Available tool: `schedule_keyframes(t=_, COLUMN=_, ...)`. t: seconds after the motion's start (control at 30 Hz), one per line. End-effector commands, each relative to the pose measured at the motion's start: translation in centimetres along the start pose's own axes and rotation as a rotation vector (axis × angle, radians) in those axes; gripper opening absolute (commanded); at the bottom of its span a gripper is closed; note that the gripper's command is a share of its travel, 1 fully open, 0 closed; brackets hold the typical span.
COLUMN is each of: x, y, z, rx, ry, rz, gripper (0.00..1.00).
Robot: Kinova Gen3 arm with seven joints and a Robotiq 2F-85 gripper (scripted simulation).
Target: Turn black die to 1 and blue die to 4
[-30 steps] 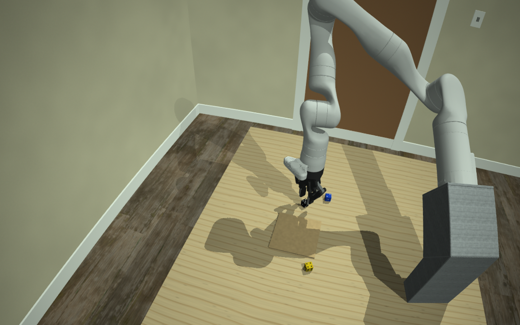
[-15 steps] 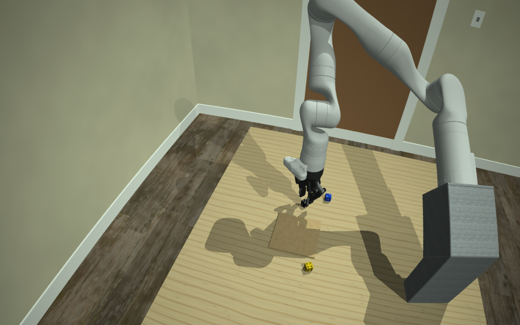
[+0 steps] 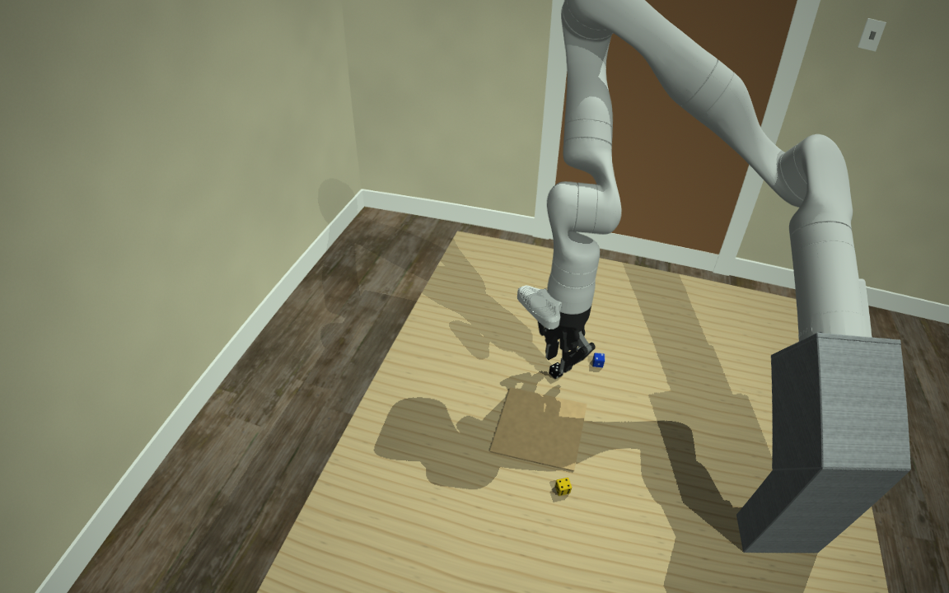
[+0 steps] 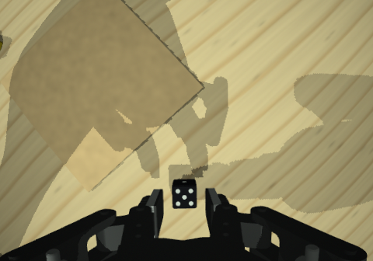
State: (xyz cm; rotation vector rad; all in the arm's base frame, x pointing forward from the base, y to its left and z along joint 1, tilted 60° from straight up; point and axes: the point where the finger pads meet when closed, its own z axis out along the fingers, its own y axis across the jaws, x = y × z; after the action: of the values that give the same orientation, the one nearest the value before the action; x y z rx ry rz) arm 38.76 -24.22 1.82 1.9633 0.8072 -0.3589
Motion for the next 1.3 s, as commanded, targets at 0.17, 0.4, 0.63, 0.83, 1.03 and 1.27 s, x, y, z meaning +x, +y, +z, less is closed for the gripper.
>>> schedule_keyframes(t=0.17, x=0.1, y=0.0, z=-0.1, rx=-0.001, ry=0.001, rz=0.000, gripper=0.35)
schedule_keyframes(t=0.4, x=0.1, y=0.0, z=-0.1, rx=-0.001, ry=0.001, rz=0.000, gripper=0.35)
schedule_keyframes(t=0.63, x=0.1, y=0.0, z=0.1, rx=-0.001, ry=0.001, rz=0.000, gripper=0.35)
schedule_keyframes(t=0.83, x=0.1, y=0.0, z=0.6, rx=-0.001, ry=0.001, rz=0.000, gripper=0.35)
schedule_keyframes(t=1.03, x=0.1, y=0.0, z=1.4, rx=-0.001, ry=0.001, rz=0.000, gripper=0.35)
schedule_keyframes(t=1.27, x=0.1, y=0.0, z=2.0, rx=-0.001, ry=0.001, rz=0.000, gripper=0.35)
